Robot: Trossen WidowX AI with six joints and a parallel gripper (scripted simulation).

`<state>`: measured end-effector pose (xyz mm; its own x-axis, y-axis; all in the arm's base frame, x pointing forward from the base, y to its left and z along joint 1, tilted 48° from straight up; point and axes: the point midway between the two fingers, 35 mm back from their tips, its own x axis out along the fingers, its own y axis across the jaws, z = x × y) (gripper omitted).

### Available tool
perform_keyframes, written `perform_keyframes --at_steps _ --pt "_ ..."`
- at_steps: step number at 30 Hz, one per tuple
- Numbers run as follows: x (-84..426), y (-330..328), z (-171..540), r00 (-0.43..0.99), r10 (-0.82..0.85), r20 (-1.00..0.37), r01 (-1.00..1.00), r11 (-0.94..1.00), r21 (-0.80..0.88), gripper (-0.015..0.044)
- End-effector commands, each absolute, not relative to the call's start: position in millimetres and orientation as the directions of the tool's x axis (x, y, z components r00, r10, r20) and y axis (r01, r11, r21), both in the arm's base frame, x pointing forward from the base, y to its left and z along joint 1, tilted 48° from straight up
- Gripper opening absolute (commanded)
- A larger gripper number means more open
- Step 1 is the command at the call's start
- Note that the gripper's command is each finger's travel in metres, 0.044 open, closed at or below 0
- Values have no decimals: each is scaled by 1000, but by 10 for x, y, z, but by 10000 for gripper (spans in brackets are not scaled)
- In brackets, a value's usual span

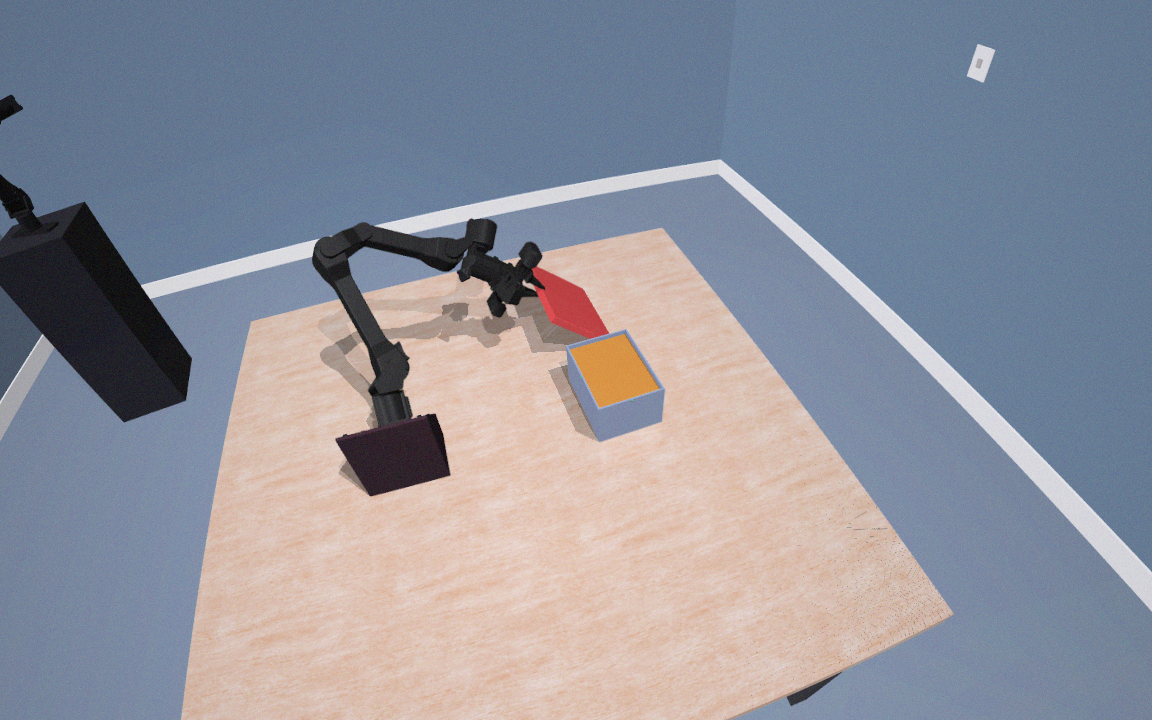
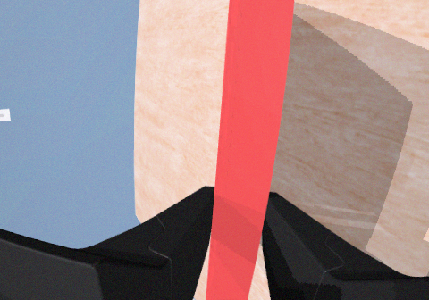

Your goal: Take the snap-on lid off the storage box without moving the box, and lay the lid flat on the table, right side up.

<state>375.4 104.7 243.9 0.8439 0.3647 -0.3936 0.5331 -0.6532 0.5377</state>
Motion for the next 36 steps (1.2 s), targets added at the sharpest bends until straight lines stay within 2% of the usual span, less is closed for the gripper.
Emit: perform_keyframes --at_steps 1,36 --pt "3772 1055 2428 851 354 -387 521 -661 541 0" --pt "3812 1259 2244 851 355 -387 521 -661 539 0"
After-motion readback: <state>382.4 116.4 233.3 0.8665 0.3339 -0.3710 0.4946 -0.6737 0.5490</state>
